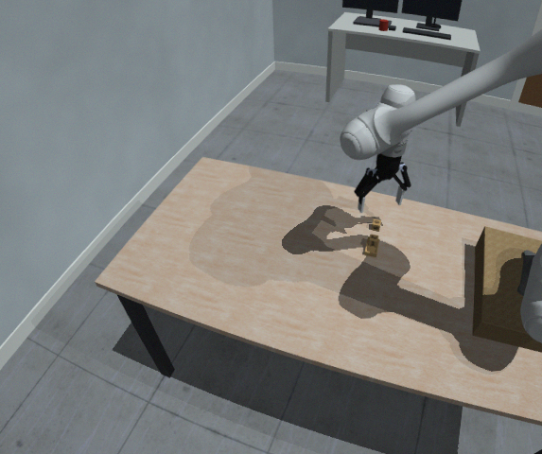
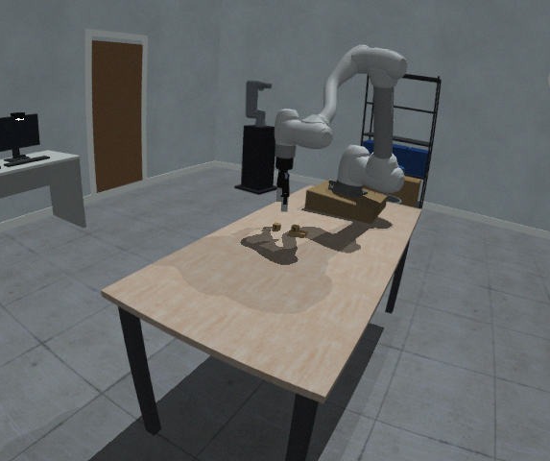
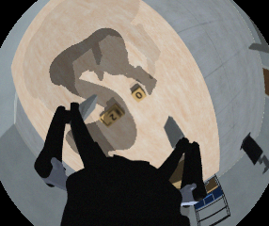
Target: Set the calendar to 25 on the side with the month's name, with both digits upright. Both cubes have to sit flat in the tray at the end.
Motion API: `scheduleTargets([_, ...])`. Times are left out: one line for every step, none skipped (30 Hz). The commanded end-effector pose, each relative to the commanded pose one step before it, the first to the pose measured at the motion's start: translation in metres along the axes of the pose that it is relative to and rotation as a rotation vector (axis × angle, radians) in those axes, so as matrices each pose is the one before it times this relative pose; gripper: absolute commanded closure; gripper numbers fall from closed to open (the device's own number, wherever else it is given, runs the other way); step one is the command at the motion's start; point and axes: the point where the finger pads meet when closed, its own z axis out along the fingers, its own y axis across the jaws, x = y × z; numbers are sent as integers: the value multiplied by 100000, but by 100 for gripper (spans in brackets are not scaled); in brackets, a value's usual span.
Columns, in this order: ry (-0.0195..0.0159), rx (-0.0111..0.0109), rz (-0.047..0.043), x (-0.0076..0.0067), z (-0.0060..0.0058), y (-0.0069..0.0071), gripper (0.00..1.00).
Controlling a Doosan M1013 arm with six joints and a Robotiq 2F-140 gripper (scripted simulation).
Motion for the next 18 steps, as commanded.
scheduleTargets([495, -824, 16049, 362, 85, 255, 0])
scheduleTargets([-1, 0, 4958, 128, 33, 66, 0])
scheduleTargets([0, 0, 1793, 47, 12, 22, 0])
scheduleTargets([-1, 0, 6152, 164, 41, 72, 0])
scheduleTargets([-1, 0, 3894, 106, 26, 39, 0])
scheduleTargets([0, 0, 1644, 46, 11, 15, 0])
scheduleTargets([-1, 0, 4916, 137, 33, 42, 0])
scheduleTargets([-1, 0, 4294, 121, 29, 31, 0])
scheduleTargets([-1, 0, 3679, 105, 25, 23, 0])
scheduleTargets([-1, 0, 3080, 88, 21, 16, 0])
scheduleTargets([-1, 0, 2505, 72, 17, 11, 0])
scheduleTargets([0, 0, 1964, 57, 13, 7, 0])
scheduleTargets([0, 0, 0, 0, 0, 0, 0])
scheduleTargets([0, 0, 0, 0, 0, 0, 0])
scheduleTargets([0, 0, 1467, 43, 10, 4, 0])
scheduleTargets([0, 0, 1024, 30, 7, 3, 0])
scheduleTargets([0, 0, 646, 19, 4, 2, 0])
scheduleTargets([0, 0, 345, 10, 2, 1, 0])
